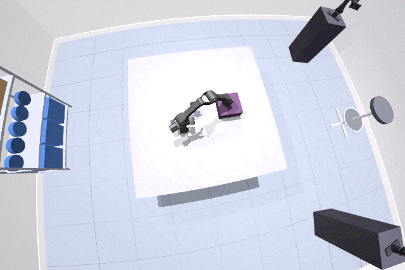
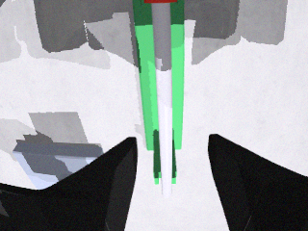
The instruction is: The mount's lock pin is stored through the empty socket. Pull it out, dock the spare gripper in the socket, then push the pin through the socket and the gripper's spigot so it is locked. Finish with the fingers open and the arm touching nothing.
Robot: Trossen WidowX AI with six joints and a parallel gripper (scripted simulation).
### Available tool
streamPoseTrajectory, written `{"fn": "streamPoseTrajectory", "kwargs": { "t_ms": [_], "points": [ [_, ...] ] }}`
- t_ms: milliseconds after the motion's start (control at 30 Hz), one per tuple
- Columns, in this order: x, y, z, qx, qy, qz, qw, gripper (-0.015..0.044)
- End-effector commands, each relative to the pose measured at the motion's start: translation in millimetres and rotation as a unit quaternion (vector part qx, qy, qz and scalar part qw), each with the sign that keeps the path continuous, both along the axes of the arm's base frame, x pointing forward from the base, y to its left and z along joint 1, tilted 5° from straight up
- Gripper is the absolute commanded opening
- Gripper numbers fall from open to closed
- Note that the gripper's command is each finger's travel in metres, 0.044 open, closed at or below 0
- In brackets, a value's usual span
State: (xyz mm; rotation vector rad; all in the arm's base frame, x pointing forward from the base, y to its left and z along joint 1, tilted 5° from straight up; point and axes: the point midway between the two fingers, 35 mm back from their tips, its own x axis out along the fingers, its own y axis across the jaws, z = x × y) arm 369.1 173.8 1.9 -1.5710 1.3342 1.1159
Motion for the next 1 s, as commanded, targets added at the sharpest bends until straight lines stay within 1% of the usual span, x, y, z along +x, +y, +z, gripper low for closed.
{"fn": "streamPoseTrajectory", "kwargs": {
  "t_ms": [0, 800, 967],
  "points": [
    [-1, -2, -8, -0.004, 0.002, 0.002, 1.0, 0.018],
    [-1, -6, -47, -0.005, 0.002, 0.002, 1.0, 0.018],
    [-1, -7, -49, -0.005, 0.002, 0.002, 1.0, 0.018]
  ]
}}
